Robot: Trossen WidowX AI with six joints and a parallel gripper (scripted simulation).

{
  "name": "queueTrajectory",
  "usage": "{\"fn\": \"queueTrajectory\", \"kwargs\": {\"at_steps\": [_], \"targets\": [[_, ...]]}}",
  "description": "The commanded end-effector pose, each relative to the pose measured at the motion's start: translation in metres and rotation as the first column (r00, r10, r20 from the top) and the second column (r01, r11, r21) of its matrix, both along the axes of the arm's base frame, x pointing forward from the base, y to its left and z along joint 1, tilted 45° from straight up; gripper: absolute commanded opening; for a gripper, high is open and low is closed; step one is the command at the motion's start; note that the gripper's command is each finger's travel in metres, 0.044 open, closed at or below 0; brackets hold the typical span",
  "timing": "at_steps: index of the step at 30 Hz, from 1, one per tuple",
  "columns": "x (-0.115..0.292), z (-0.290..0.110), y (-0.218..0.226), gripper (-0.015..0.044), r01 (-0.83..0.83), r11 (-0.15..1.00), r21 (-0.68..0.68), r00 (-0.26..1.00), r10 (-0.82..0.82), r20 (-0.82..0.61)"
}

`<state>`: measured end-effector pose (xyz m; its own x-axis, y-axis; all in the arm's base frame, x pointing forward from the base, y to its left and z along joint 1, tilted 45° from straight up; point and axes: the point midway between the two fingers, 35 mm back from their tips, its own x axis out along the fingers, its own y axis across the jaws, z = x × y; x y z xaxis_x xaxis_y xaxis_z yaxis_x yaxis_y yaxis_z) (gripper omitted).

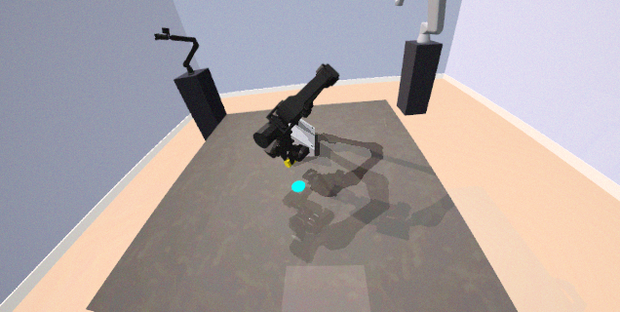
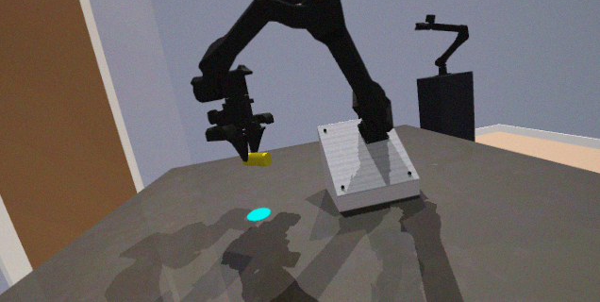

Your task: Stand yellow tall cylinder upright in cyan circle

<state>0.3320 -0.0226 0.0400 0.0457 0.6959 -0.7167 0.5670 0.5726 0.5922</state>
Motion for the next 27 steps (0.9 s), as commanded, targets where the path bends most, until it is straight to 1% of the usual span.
{"fn": "queueTrajectory", "kwargs": {"at_steps": [1,8,12,27], "targets": [[0.003,0.005,0.003,0.0105,0.053,0.999,0.007,0.997,-0.053,-0.047],[0.006,0.012,0.009,0.0105,0.141,0.99,0.008,0.981,-0.139,-0.135],[0.006,0.012,0.01,0.0105,0.142,0.99,0.003,0.981,-0.14,-0.137],[0.001,0.001,0.015,0.0105,0.12,0.987,-0.103,0.982,-0.134,-0.134]]}}
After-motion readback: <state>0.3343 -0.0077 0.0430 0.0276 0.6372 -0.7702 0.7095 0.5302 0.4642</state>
